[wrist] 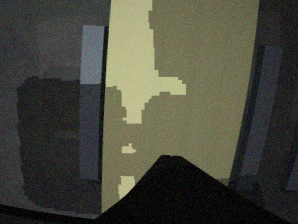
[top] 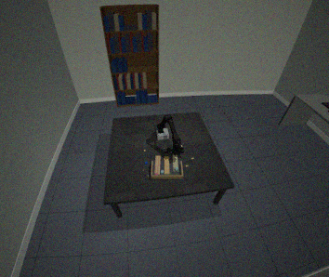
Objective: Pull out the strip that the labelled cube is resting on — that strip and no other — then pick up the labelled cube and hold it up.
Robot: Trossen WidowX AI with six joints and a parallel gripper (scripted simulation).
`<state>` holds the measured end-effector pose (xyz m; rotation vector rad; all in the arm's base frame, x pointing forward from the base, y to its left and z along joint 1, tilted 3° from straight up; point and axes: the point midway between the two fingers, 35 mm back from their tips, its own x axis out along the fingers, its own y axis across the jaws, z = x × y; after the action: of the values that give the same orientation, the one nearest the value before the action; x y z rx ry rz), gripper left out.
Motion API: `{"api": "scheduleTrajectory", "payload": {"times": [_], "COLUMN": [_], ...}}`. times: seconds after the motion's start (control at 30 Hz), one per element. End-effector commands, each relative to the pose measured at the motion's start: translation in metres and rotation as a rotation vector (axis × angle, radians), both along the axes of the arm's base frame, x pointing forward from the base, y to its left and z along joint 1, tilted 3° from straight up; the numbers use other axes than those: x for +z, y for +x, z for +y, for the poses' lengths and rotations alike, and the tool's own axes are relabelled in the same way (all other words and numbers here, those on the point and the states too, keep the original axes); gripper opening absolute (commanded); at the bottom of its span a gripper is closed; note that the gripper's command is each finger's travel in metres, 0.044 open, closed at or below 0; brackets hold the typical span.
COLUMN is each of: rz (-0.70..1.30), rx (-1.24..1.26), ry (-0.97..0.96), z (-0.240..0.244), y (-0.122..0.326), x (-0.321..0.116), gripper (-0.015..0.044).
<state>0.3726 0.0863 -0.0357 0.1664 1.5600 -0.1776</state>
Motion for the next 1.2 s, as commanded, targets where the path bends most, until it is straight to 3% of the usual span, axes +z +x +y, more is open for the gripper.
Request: {"api": "scheduleTrajectory", "payload": {"times": [0.0, 1.17], "rz": [0.024, 0.028], "rx": [0.000, 0.000], "ry": [0.001, 0.002], "z": [0.002, 0.013], "y": [-0.013, -0.065], "x": [-0.005, -0.006], "gripper": [0.0000, 0.0000]}}
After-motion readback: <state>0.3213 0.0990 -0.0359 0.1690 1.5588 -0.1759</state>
